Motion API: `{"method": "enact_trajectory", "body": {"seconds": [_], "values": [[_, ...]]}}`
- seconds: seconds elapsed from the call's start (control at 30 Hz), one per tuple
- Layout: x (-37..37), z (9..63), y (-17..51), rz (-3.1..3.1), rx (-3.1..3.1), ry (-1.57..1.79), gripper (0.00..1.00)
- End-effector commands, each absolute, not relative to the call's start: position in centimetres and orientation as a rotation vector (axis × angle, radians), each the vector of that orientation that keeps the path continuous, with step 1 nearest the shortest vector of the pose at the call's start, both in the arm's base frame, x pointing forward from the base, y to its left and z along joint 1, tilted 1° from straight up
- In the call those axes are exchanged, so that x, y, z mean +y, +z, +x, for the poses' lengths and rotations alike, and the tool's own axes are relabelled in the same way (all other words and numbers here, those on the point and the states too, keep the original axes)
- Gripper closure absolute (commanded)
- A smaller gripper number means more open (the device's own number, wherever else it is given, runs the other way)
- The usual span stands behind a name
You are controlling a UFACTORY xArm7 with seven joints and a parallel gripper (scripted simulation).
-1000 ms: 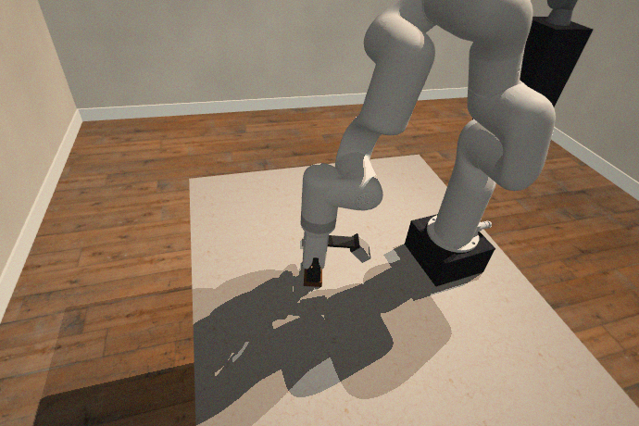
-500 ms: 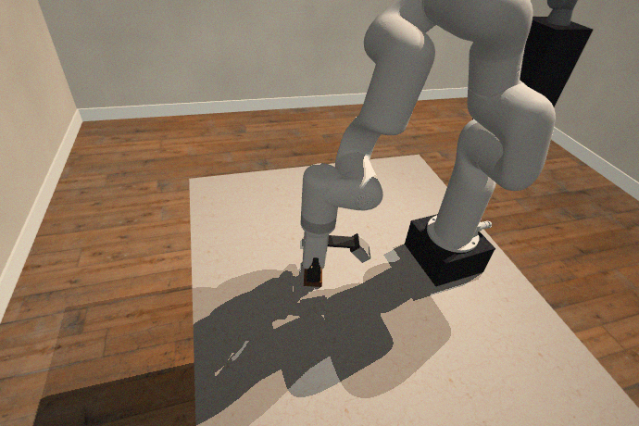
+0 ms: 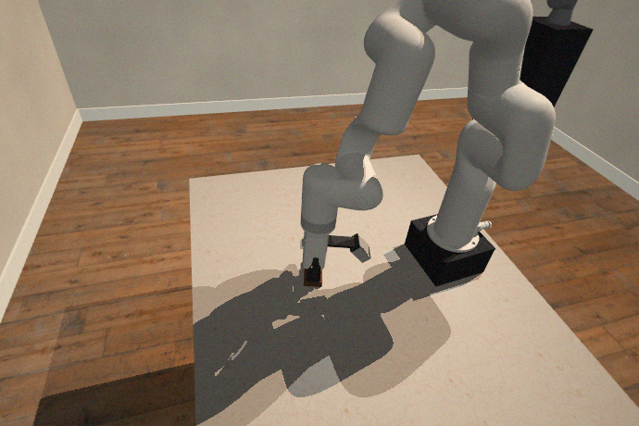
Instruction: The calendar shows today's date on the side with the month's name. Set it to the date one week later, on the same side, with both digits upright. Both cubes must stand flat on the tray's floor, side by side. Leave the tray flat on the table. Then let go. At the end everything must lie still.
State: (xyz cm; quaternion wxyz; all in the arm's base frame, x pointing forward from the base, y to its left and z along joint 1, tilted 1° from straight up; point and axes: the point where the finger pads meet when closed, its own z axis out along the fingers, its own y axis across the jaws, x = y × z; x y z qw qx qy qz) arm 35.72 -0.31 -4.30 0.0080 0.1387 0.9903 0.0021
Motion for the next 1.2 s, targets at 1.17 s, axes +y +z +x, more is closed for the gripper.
{"method": "enact_trajectory", "body": {"seconds": [1.17], "values": [[-0.3, 35.8, 0.1, 0.433, 3.092, 0.007, 0.51]]}}
